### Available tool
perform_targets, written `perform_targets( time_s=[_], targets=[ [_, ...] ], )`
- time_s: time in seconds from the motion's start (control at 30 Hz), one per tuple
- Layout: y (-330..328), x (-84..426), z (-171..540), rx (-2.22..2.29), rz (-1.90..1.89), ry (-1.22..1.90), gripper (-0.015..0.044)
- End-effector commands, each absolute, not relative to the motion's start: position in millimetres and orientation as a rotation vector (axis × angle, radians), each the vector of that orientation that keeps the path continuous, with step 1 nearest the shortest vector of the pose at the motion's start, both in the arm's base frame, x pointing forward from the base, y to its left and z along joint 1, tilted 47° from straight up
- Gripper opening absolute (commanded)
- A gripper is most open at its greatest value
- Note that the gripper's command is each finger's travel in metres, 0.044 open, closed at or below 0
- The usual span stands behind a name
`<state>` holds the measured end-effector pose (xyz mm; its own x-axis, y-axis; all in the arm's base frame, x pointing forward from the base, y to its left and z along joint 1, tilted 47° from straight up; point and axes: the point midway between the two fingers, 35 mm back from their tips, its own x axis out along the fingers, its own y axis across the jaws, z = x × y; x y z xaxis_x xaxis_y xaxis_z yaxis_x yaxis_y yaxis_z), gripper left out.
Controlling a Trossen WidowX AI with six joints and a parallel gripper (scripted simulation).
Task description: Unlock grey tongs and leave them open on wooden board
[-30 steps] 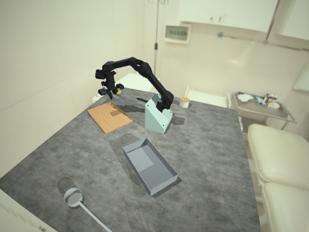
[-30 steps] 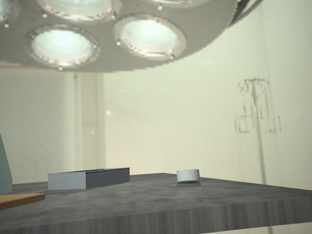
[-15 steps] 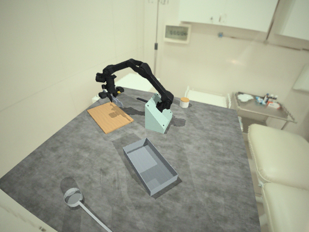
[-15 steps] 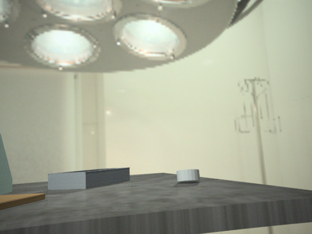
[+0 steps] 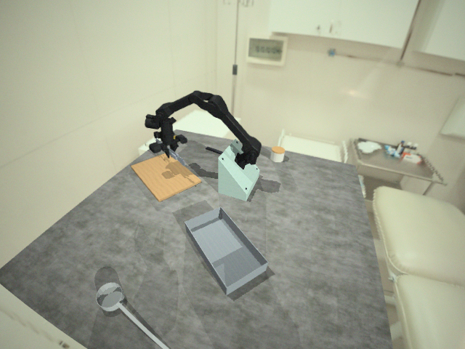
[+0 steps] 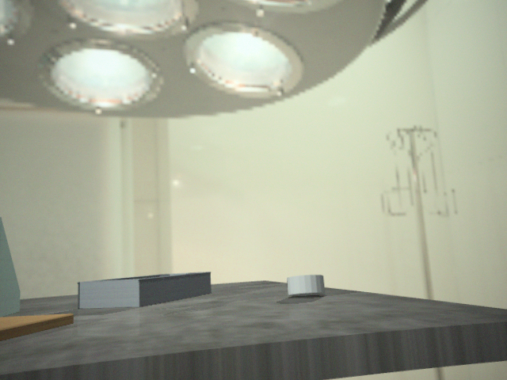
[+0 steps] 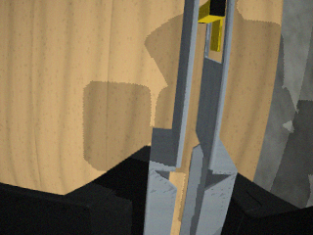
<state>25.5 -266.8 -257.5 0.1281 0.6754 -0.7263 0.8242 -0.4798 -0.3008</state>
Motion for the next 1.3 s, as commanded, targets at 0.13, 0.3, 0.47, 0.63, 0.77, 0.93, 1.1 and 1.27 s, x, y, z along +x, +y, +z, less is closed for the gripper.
perform_targets(
  time_s=[0.13,0.3,0.47,0.63,0.77,0.93,1.1,1.27],
  targets=[
    [-258,28,-266,2.226,-1.281,1.485,-0.0150],
    [-251,29,-272,2.224,-1.284,1.481,-0.0150],
    [-245,30,-277,2.221,-1.287,1.477,-0.0150],
    [-239,31,-281,2.219,-1.290,1.473,-0.0150],
    [-233,32,-285,2.217,-1.293,1.470,-0.0150],
    [-227,33,-290,2.215,-1.295,1.465,-0.0150],
    [-225,33,-291,2.215,-1.296,1.464,-0.0150],
    [-225,32,-290,2.210,-1.294,1.474,-0.0045]
  ],
)
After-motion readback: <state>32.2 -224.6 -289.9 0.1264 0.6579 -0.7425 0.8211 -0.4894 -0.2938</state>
